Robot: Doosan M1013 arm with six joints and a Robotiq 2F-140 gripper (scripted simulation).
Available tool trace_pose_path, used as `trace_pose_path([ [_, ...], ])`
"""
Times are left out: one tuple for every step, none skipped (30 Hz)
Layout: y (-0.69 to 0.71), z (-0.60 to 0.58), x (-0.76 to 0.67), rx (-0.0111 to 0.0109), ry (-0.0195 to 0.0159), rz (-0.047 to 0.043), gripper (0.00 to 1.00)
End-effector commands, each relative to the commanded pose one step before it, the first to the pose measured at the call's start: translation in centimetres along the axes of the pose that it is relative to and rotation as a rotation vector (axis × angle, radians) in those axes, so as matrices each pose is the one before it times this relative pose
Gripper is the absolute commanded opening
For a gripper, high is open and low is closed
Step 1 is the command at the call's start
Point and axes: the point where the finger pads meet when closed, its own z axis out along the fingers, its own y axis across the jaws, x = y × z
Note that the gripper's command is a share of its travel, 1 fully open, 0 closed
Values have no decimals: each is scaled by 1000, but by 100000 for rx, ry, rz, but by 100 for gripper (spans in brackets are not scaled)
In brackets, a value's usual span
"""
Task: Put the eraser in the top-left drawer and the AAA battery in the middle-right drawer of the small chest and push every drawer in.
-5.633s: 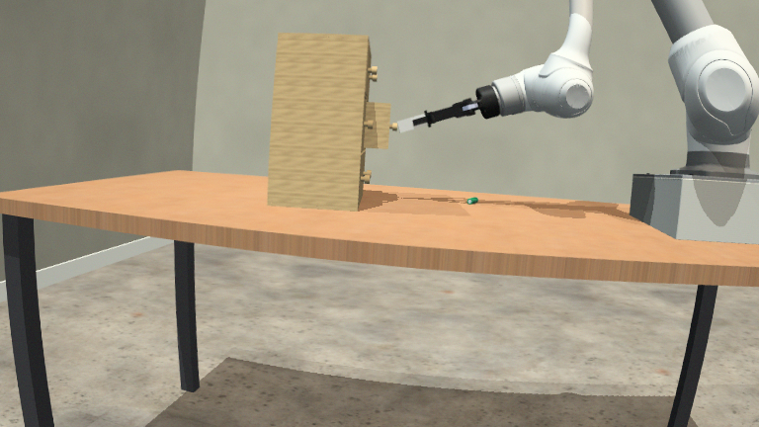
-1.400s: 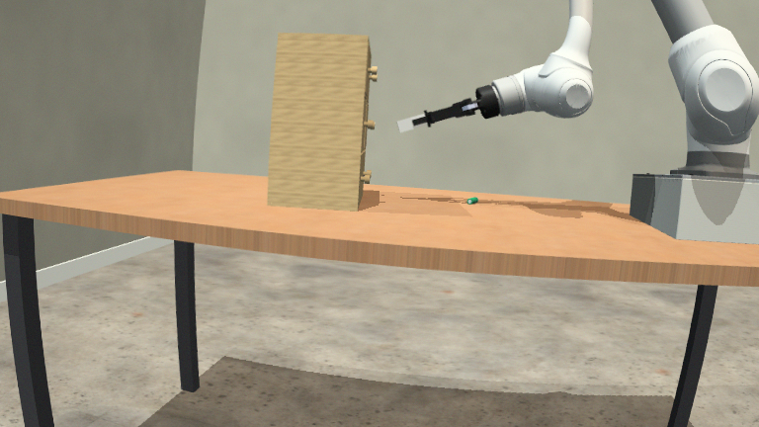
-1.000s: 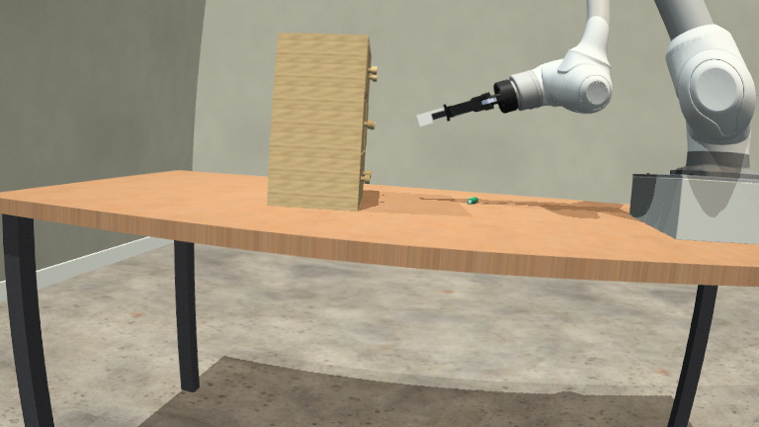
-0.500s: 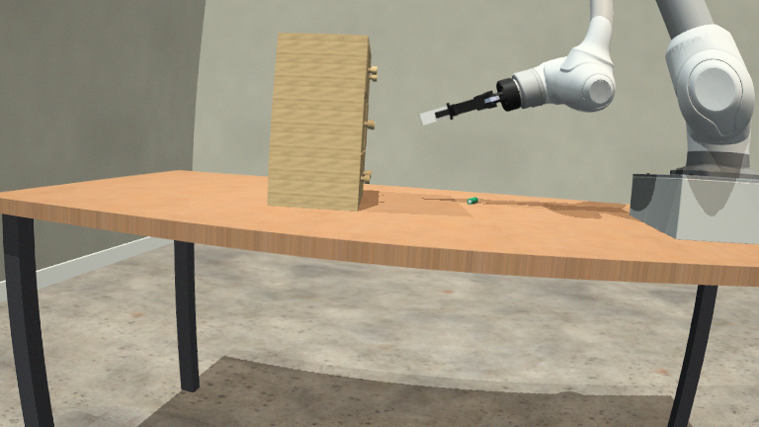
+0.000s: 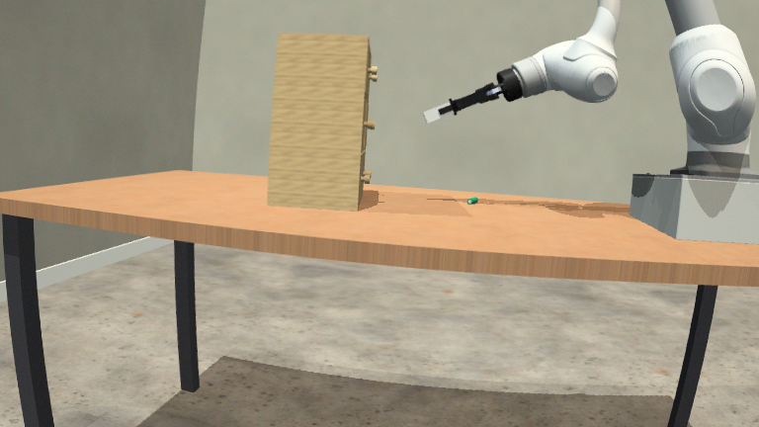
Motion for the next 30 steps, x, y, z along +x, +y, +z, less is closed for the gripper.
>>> trace_pose_path([
  [-20, -484, 177, 233, -4730, 103, 0],
  [-39, -178, 51, 136, -1747, 32, 0],
  [5, -210, 55, -21, -1833, -4, 0],
  [14, -214, 52, -51, -1814, -8, 0],
  [-32, -178, 38, 109, -1680, 23, 0],
  [0, 0, 0, 0, 0, 0, 0],
  [0, 0, 0, 0, 0, 0, 0],
  [18, -206, 44, -64, -1736, -12, 0],
  [3, -193, 37, -12, -1649, 0, 0],
  [-31, -165, 25, 106, -1538, 20, 0],
  [18, -188, 32, -62, -1569, -10, 0],
  [20, -184, 30, -70, -1512, -10, 0],
  [-44, -145, 10, 147, -1376, 25, 0],
  [1, -161, 17, -4, -1392, 0, 0],
  [49, -179, 28, -165, -1393, -23, 0],
  [-34, -138, 6, 110, -1258, 16, 0],
  [-29, -134, 2, 96, -1233, 14, 0],
  [11, -147, 10, -37, -1233, -3, 0],
  [53, -159, 20, -176, -1220, -19, 0],
  [-34, -124, 1, 111, -1128, 10, 0],
  [-31, -121, -4, 103, -1114, 10, 0],
  [3, -130, 1, -9, -1113, 0, 0],
  [0, 0, 0, 0, 0, 0, 0],
  [0, 0, 0, 0, 0, 0, 0],
  [37, -140, 8, -123, -1102, -8, 0],
  [16, -131, 8, -52, -1066, -6, 0],
  [-43, -112, -4, 140, -1044, 5, 0],
  [-14, -119, -6, 44, -1052, 2, 0],
  [16, -126, -5, -54, -1053, 0, 0],
  [46, -133, -3, -152, -1047, -1, 0],
])
